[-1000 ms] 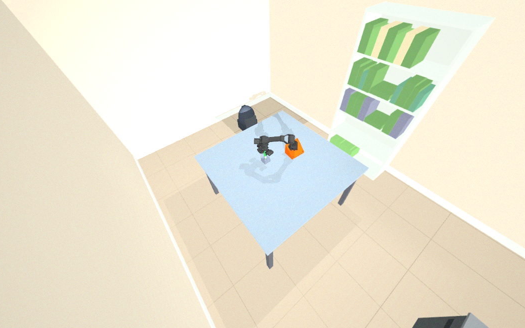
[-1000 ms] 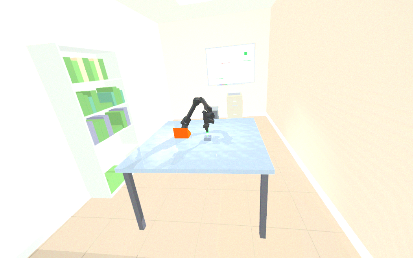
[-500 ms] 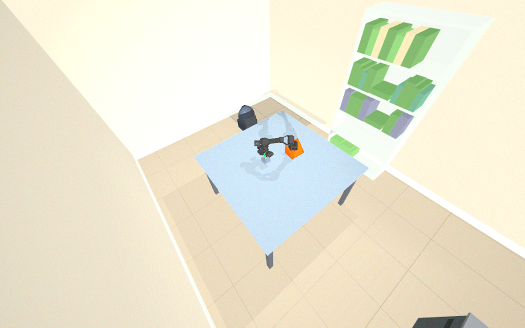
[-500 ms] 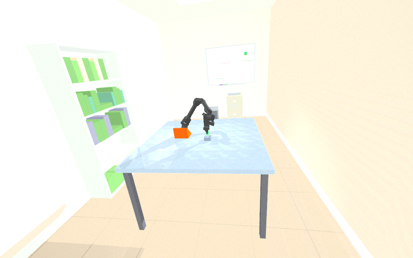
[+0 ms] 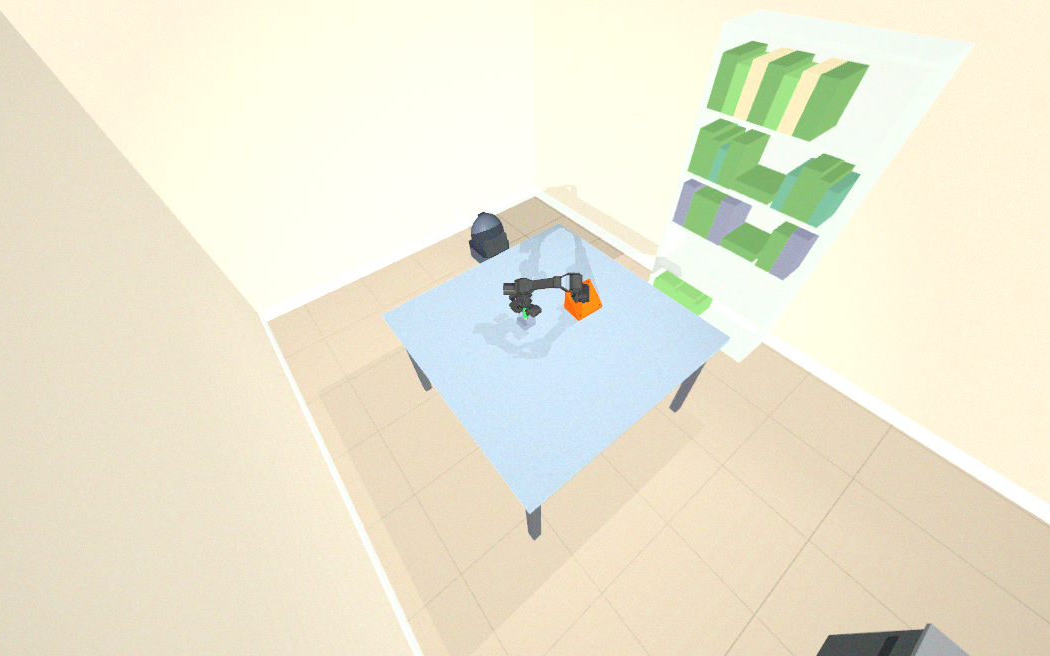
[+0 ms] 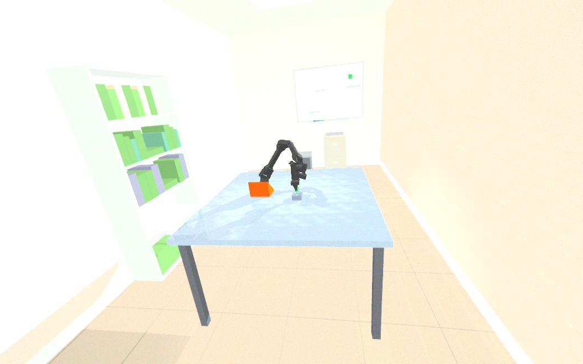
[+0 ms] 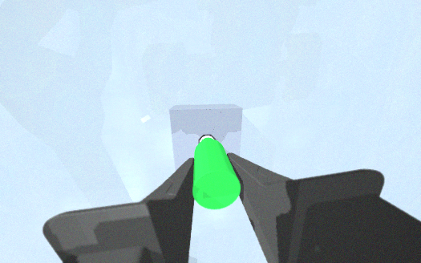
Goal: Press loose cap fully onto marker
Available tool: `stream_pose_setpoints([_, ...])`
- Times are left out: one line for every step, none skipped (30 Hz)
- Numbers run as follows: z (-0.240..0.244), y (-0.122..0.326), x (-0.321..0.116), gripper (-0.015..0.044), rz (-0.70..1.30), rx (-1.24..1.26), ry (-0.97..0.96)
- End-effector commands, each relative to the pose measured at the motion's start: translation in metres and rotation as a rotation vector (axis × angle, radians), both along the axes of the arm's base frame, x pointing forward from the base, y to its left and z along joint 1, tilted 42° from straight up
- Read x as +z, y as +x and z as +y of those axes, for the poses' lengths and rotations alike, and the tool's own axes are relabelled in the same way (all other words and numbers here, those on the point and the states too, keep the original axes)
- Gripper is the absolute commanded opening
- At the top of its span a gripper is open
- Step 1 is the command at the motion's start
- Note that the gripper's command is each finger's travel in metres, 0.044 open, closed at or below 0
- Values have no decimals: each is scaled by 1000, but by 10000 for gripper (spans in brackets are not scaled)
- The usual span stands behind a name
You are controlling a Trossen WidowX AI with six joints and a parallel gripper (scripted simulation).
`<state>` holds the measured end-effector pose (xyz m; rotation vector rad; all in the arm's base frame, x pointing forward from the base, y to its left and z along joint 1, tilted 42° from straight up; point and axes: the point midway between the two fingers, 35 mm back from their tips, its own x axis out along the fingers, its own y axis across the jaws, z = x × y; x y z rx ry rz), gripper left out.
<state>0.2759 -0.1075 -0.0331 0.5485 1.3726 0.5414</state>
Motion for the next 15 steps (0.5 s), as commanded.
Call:
stream_pose_setpoints([0,0,0,157,0,0,0])
stream_pose_setpoints([0,0,0,184,0,0,0])
stream_pose_setpoints([0,0,0,210,0,0,0])
stream_pose_setpoints([0,0,0,236,0,0,0])
stream_pose_setpoints([0,0,0,263,0,0,0])
stream_pose_setpoints([0,0,0,289,0,0,0])
stream_pose_setpoints([0,0,0,315,0,0,0])
stream_pose_setpoints([0,0,0,341,0,0,0])
stream_pose_setpoints([0,0,0,368,0,0,0])
stream_pose_setpoints([0,0,0,394,0,0,0])
stream_pose_setpoints([0,0,0,420,0,0,0])
stream_pose_setpoints([0,0,0,440,0,0,0])
stream_pose_setpoints([0,0,0,440,0,0,0])
stream_pose_setpoints([-2,0,2,440,0,0,0])
stream_pose_setpoints([-7,0,7,440,0,0,-1])
